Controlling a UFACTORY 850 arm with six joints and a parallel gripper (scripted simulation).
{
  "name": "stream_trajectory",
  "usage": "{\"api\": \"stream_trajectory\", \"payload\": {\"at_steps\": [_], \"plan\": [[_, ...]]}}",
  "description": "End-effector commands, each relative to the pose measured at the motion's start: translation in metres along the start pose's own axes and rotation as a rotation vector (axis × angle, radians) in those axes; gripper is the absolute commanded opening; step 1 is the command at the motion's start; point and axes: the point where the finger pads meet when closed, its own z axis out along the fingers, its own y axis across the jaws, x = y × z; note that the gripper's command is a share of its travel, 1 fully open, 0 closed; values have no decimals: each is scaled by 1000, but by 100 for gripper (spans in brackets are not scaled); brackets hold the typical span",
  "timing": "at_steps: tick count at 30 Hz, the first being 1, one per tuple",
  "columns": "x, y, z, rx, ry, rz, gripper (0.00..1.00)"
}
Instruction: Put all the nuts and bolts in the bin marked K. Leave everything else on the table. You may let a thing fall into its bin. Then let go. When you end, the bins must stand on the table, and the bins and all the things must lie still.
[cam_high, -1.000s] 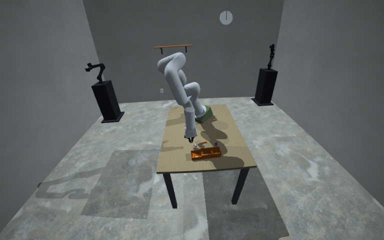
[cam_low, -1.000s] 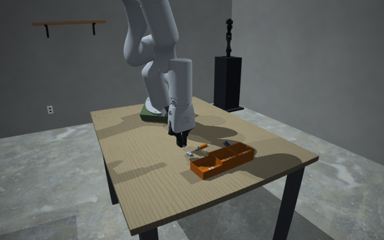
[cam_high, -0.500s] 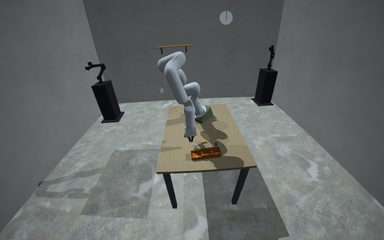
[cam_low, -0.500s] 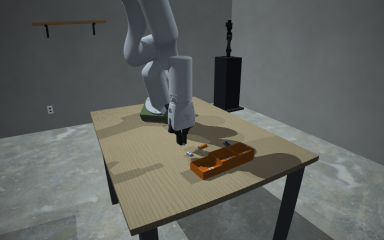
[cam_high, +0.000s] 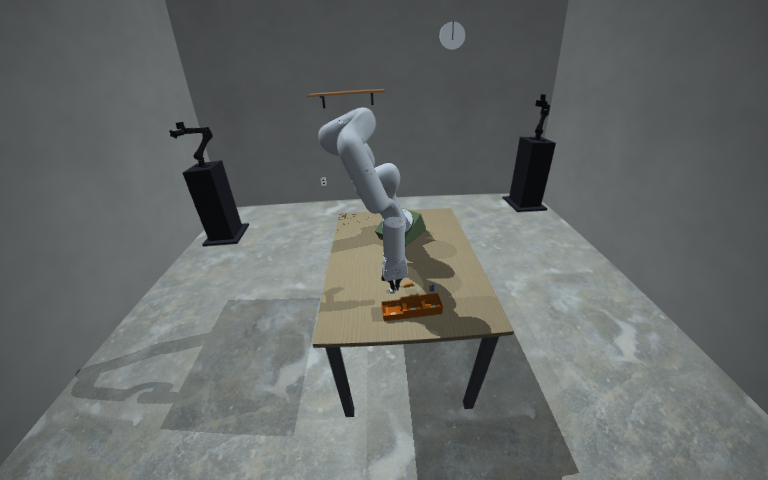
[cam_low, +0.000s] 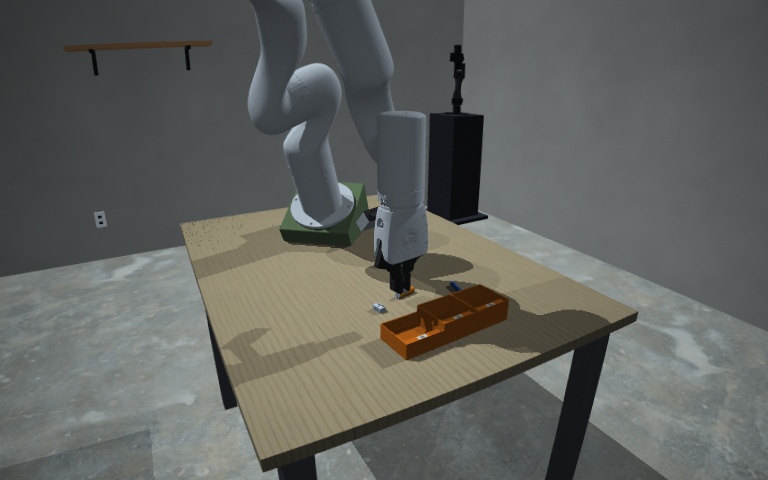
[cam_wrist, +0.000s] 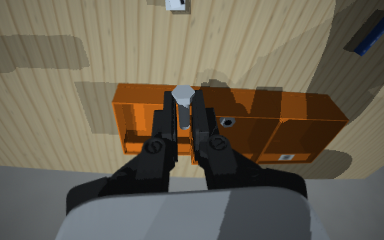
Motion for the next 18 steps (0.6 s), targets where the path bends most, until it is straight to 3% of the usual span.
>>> {"api": "stream_trajectory", "payload": {"at_steps": [1, 14, 17, 18], "plan": [[-9, 6, 0, 1, 3, 50, 0], [-71, 53, 0, -5, 7, 588, 0], [-72, 54, 0, -5, 7, 627, 0], [-72, 54, 0, -3, 7, 736, 0]]}}
